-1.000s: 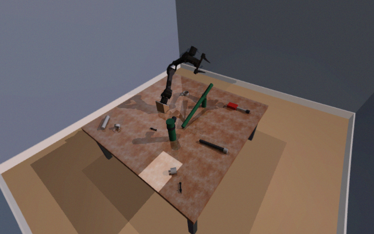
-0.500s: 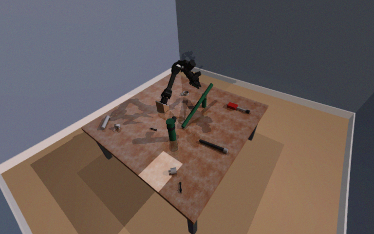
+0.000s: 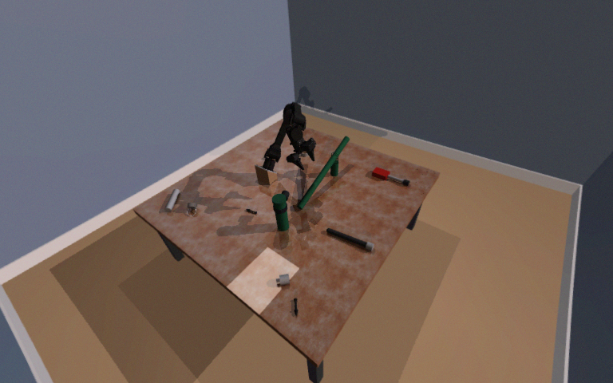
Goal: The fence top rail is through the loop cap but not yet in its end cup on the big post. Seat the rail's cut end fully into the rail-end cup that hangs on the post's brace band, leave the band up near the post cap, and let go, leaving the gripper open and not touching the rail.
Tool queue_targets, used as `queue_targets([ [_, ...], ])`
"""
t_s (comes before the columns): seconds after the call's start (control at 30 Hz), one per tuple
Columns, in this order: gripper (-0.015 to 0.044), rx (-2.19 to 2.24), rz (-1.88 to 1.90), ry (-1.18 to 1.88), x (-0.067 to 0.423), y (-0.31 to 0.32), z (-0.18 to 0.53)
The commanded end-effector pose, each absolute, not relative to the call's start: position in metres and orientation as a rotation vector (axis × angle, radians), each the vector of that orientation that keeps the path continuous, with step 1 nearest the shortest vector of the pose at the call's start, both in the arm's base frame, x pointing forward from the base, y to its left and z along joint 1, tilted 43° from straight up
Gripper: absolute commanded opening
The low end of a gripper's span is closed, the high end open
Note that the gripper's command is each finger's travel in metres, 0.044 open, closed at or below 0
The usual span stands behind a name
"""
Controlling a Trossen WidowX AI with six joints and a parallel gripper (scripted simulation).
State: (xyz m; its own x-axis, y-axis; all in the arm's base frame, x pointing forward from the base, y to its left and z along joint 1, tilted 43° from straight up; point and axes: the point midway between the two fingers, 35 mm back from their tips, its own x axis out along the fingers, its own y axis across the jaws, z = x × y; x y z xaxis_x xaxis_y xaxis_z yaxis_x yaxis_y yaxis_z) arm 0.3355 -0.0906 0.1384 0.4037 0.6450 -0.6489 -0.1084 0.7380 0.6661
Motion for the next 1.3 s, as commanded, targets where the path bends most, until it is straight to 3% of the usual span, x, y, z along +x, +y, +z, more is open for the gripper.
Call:
queue_targets([
  [0.0, 0.044, 0.546, 0.539, 1.053, 0.335, -0.096, 0.133],
  [0.37, 0.044, -0.07, 0.928, 0.766, 0.332, -0.15, 0.082],
  [0.8, 0.044, -0.825, 1.232, 0.17, 0.309, -0.207, 0.012],
  [1.27, 0.044, -0.968, 1.251, 0.035, 0.302, -0.215, -0.001],
])
